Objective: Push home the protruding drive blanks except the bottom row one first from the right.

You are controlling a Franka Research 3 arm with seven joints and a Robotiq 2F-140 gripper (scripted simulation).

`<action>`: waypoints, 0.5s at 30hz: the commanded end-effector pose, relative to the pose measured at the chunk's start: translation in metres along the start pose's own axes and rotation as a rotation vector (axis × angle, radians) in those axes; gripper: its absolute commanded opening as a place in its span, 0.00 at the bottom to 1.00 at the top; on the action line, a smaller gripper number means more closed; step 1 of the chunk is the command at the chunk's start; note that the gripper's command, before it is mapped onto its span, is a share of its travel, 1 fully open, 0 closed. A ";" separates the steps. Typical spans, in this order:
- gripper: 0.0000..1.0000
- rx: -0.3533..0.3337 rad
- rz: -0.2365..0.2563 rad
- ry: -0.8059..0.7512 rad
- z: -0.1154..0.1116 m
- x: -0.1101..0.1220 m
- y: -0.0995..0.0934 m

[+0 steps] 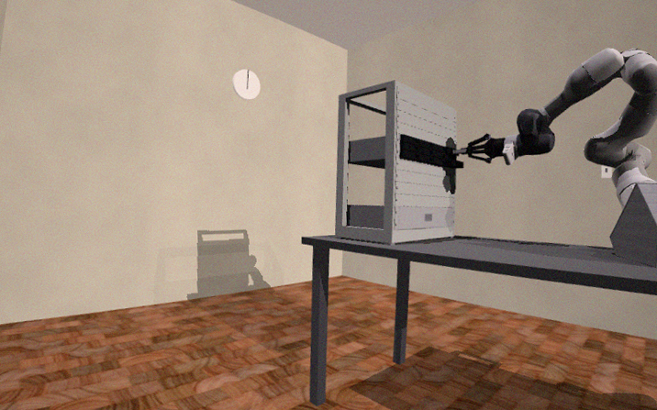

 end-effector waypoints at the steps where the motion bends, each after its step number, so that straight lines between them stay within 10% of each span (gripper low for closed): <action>1: 0.00 0.009 -0.026 0.001 0.005 0.011 0.003; 15: 0.00 0.009 -0.026 0.001 0.006 0.015 0.006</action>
Point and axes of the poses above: the point where the finger pads meet when closed, its own y axis out along the fingers, its own x axis across the jaws, z = x × y, the point moved 6 cm from there along -y, back along the fingers, and after that the axes turned 8 degrees about -y, right-handed, at the moved point
